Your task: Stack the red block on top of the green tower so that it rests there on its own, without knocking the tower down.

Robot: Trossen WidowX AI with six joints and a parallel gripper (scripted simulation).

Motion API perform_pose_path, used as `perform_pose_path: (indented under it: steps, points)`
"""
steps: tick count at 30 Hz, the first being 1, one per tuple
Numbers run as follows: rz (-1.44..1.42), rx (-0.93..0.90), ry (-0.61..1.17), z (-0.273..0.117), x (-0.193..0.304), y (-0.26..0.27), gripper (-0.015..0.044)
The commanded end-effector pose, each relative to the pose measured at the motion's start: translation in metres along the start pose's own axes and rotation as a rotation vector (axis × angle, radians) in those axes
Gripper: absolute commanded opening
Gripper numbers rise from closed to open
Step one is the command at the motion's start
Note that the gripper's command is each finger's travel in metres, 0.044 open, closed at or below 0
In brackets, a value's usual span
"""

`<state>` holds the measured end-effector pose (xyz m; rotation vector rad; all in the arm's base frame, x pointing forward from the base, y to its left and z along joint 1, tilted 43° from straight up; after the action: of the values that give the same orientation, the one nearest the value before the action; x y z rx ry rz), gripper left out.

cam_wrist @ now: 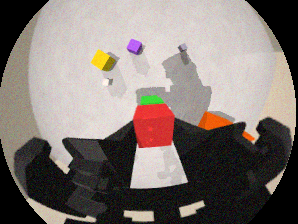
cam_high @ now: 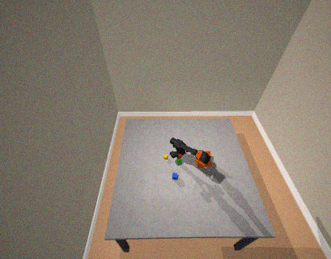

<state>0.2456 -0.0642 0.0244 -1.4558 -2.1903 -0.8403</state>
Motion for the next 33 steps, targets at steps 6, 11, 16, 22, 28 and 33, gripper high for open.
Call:
perform_pose_path:
  steps: [6, 11, 16, 22, 28, 33]
  points:
    - [0.006, 0.003, 0.011, 0.0183, 0.0028, -0.0019, 0.0]
    - [0.006, 0.003, 0.011, 0.0187, 0.0028, -0.0019, 0.0]
    - [0.006, 0.003, 0.011, 0.0187, 0.0028, -0.0019, 0.0]
    - [0.006, 0.003, 0.011, 0.019, 0.0028, -0.0019, 0.0]
    - [0.006, 0.003, 0.011, 0.0197, 0.0028, -0.0019, 0.0]
    - [0.006, 0.003, 0.011, 0.0197, 0.0028, -0.0019, 0.0]
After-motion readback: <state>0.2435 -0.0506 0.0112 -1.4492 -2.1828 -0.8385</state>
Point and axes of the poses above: the point midway between the two fingers, 35 mm back from their tips, its own z axis out along the fingers, its own y axis across the jaws, x = y × z, the point moved 1 cm from there along -z, back along the fingers, and after that the axes turned 3 degrees about -z, right-handed, at the moved point
